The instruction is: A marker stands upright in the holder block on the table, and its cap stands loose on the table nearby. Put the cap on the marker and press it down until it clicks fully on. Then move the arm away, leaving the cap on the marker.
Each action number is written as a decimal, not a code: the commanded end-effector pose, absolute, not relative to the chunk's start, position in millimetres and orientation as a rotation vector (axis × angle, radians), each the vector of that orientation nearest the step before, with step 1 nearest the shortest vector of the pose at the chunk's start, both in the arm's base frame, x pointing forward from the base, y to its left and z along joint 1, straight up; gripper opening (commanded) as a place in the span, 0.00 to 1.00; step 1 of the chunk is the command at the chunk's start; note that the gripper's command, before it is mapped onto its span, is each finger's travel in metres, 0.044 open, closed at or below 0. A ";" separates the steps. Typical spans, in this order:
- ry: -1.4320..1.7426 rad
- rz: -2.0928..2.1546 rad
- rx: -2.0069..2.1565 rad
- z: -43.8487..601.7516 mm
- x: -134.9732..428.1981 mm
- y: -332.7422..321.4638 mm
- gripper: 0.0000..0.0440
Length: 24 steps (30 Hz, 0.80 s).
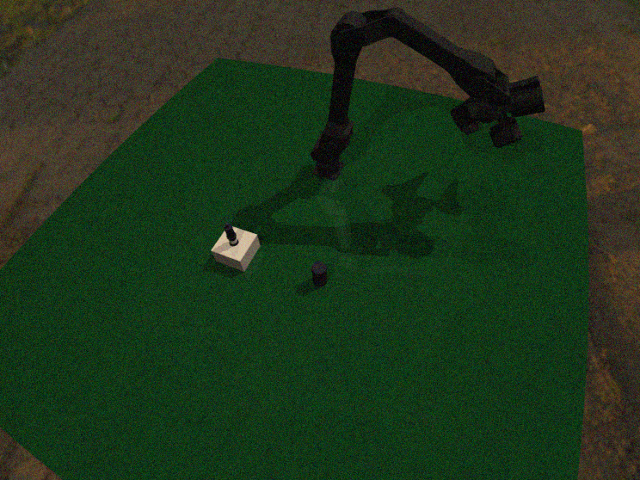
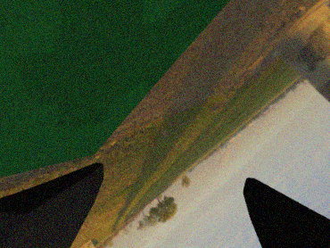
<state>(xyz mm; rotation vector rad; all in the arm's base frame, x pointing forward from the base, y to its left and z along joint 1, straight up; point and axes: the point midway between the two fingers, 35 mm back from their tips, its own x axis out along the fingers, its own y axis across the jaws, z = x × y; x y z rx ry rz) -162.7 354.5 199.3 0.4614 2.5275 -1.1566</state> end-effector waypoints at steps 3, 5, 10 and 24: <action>2.512 -1.161 0.485 198.4 -156.7 355.2 0.74; 2.503 -1.158 0.502 198.1 -152.0 356.1 0.63; 2.482 -1.157 0.539 198.3 -140.0 357.8 0.58; 2.422 -1.160 0.650 201.6 -103.8 362.3 0.66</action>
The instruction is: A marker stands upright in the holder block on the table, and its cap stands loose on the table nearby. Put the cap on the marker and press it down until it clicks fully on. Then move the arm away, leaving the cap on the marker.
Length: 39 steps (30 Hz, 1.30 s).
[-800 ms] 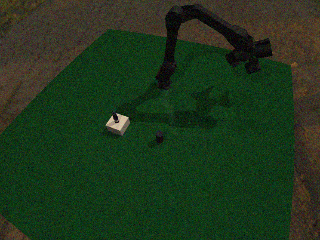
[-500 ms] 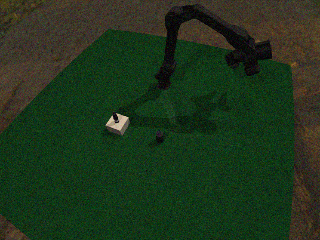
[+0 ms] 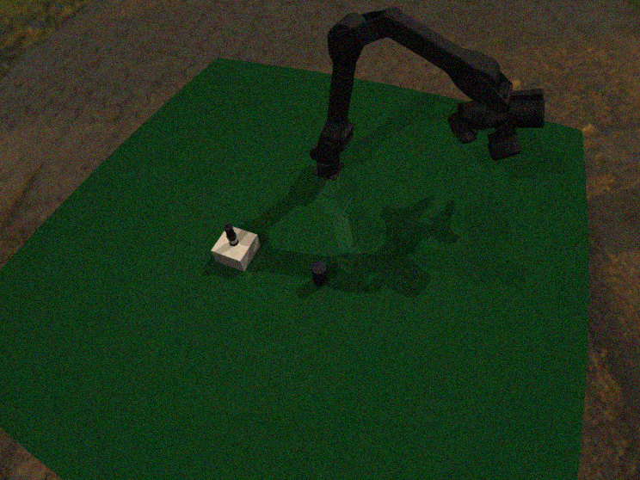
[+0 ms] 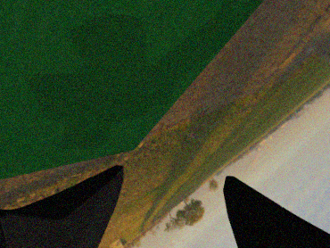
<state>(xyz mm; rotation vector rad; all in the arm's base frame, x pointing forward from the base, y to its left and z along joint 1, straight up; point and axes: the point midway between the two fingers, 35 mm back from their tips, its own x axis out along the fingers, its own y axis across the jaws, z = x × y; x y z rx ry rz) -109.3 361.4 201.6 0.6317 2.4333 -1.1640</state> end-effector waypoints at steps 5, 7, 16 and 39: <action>2.400 -1.161 0.689 202.1 -90.3 363.6 0.68; 2.391 -1.161 0.704 202.2 -84.8 364.1 0.69; 2.347 -1.163 0.773 201.7 -59.1 365.8 0.73; 2.224 -1.170 0.940 194.8 12.3 365.1 0.75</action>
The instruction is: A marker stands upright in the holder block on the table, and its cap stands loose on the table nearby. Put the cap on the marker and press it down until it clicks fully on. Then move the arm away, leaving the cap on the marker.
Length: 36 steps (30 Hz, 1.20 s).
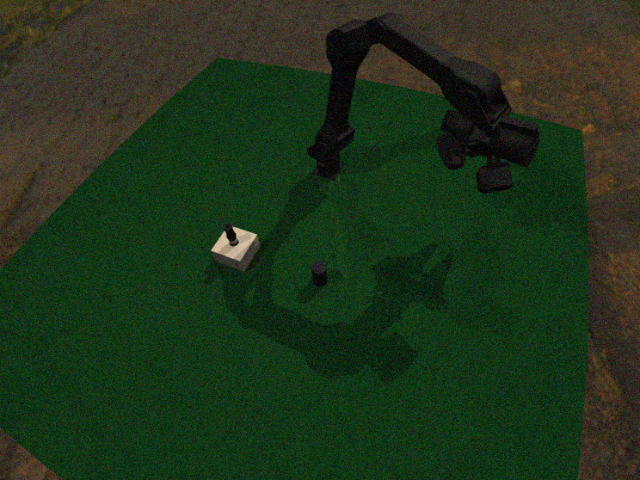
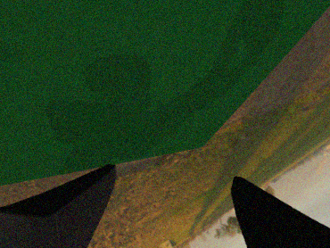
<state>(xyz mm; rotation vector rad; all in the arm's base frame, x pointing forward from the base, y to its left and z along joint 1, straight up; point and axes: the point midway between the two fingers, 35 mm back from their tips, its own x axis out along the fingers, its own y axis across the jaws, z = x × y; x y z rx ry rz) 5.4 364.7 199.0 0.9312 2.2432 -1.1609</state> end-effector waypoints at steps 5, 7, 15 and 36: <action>2.195 -1.172 0.975 192.7 28.9 363.4 0.75; 2.184 -1.174 0.989 191.9 35.6 362.6 0.75; 2.136 -1.179 1.044 188.4 62.9 358.1 0.75; 1.996 -1.201 1.186 178.2 138.1 333.7 0.74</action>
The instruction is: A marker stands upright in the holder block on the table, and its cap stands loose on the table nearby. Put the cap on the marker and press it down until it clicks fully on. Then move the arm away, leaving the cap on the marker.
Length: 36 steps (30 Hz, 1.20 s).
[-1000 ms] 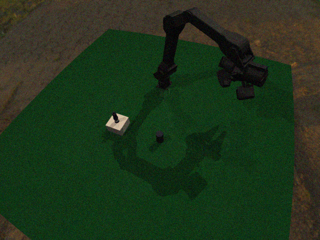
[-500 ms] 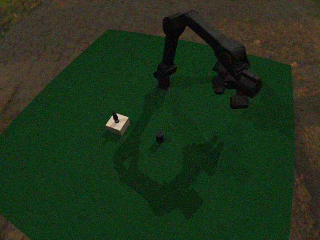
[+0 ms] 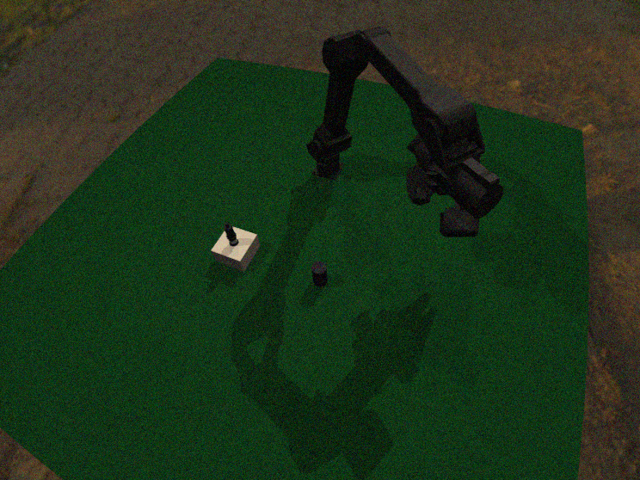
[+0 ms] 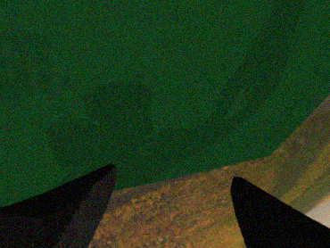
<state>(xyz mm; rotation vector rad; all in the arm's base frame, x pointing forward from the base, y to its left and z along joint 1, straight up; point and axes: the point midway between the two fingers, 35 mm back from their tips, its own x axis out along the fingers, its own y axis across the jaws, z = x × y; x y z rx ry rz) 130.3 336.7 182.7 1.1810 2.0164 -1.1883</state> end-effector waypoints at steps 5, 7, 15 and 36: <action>1.956 -1.209 1.216 175.1 156.7 323.5 0.74; 1.940 -1.212 1.227 173.8 164.0 319.1 0.74; 1.872 -1.227 1.269 169.1 192.1 300.1 0.73; 1.676 -1.270 1.339 158.1 256.0 242.5 0.74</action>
